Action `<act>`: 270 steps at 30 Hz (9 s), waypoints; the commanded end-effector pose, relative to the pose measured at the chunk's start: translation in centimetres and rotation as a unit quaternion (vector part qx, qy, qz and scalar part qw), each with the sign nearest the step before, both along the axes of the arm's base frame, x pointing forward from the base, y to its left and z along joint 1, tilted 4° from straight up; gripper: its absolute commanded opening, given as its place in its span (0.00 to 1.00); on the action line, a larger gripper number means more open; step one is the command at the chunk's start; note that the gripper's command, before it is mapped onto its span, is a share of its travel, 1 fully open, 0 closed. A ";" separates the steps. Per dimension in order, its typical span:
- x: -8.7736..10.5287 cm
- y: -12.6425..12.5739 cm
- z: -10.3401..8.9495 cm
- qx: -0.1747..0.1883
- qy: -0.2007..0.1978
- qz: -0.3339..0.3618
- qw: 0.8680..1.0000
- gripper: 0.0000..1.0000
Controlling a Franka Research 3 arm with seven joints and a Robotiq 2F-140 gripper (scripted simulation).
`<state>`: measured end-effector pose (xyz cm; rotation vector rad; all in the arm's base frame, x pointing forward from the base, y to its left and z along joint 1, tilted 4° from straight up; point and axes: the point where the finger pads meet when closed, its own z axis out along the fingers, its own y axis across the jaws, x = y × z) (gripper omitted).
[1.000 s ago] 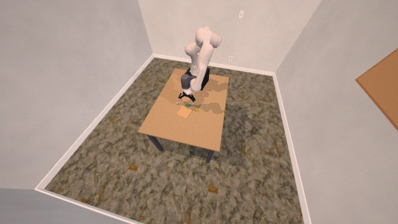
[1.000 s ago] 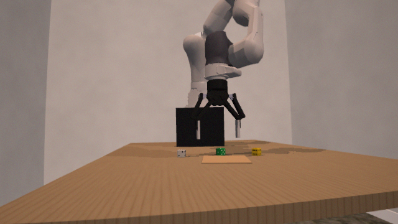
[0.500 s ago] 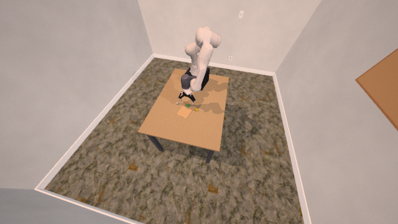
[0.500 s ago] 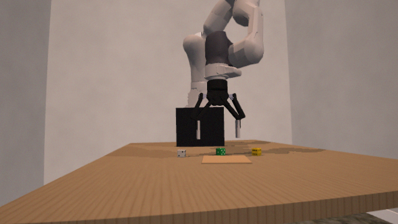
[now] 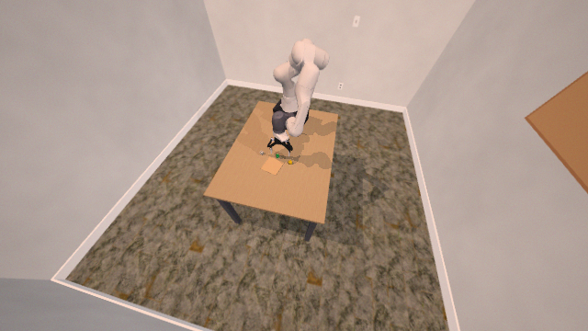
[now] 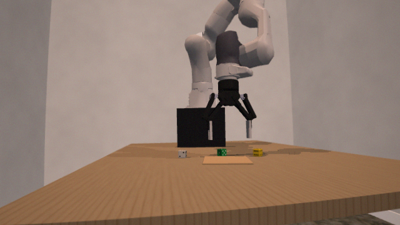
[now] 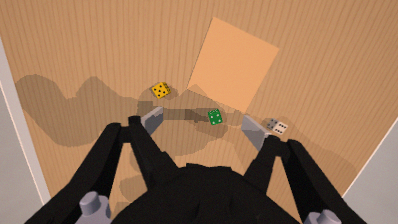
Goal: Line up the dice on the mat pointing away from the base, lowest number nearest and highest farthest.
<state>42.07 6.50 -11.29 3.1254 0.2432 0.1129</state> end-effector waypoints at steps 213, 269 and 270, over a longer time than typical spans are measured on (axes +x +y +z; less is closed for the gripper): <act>-1.2 -2.9 7.7 0.041 -0.001 -0.633 0.773 1.00; -1.0 -3.0 5.7 0.061 -0.003 -0.912 0.407 1.00; -1.0 -3.0 5.7 0.062 -0.003 -0.915 0.399 1.00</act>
